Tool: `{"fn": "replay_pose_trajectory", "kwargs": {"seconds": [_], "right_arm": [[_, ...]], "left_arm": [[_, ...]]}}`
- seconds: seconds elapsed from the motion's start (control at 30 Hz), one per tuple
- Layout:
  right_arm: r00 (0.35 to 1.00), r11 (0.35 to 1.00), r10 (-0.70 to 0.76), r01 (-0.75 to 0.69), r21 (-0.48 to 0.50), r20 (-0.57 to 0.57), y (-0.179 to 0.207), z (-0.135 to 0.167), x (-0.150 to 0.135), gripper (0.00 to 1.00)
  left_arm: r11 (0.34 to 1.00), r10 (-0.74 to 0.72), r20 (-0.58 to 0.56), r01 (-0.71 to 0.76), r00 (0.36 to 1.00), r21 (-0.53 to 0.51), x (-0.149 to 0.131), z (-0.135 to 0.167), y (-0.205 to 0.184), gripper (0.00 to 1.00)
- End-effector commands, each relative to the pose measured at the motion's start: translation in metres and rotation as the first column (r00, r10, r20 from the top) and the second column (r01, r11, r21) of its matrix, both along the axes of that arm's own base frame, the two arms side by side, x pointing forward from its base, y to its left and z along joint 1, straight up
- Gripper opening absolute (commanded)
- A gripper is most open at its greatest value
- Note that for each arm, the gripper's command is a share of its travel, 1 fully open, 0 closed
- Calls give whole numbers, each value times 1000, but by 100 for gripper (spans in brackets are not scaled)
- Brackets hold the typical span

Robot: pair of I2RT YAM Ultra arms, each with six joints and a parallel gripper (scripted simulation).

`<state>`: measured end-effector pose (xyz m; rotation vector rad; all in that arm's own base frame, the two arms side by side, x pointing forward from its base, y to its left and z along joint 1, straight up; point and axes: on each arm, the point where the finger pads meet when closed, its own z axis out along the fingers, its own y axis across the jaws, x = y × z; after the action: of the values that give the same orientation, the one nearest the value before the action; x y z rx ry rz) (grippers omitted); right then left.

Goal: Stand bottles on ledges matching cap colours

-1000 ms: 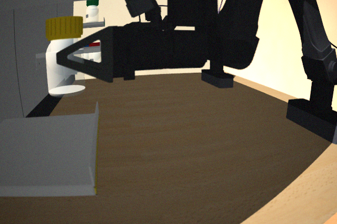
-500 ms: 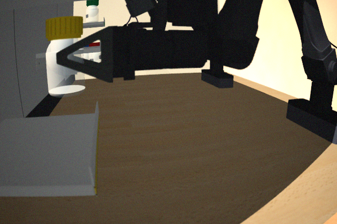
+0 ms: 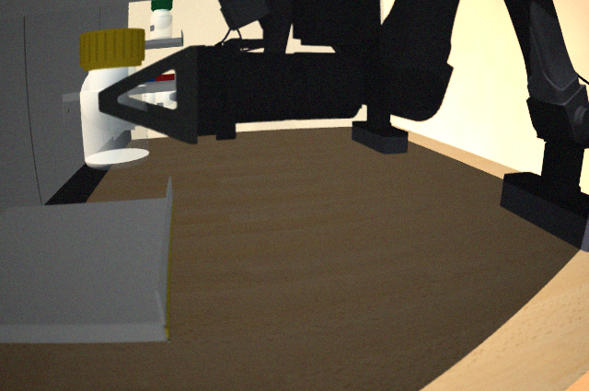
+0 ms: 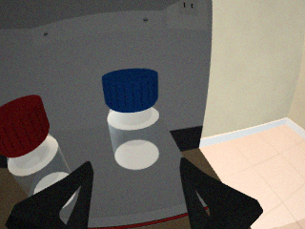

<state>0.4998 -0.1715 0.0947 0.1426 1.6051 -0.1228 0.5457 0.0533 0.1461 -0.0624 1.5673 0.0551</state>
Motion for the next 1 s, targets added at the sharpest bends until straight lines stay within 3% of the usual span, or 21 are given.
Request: {"fn": "replay_pose_trajectory", "kwargs": {"seconds": [0.0, 0.33, 0.97], "right_arm": [[998, 1000, 4, -3, -23, 58, 2, 20, 9, 81], [998, 1000, 3, -2, -22, 57, 2, 34, 20, 81], [999, 1000, 2, -2, -16, 40, -2, 25, 46, 81]], "left_arm": [[1000, -2, 60, 2, 998, 4, 5, 21, -1, 52], [1000, -2, 60, 2, 998, 4, 5, 21, -1, 52], [1000, -1, 89, 1, 996, 1, 5, 22, -4, 52]]}}
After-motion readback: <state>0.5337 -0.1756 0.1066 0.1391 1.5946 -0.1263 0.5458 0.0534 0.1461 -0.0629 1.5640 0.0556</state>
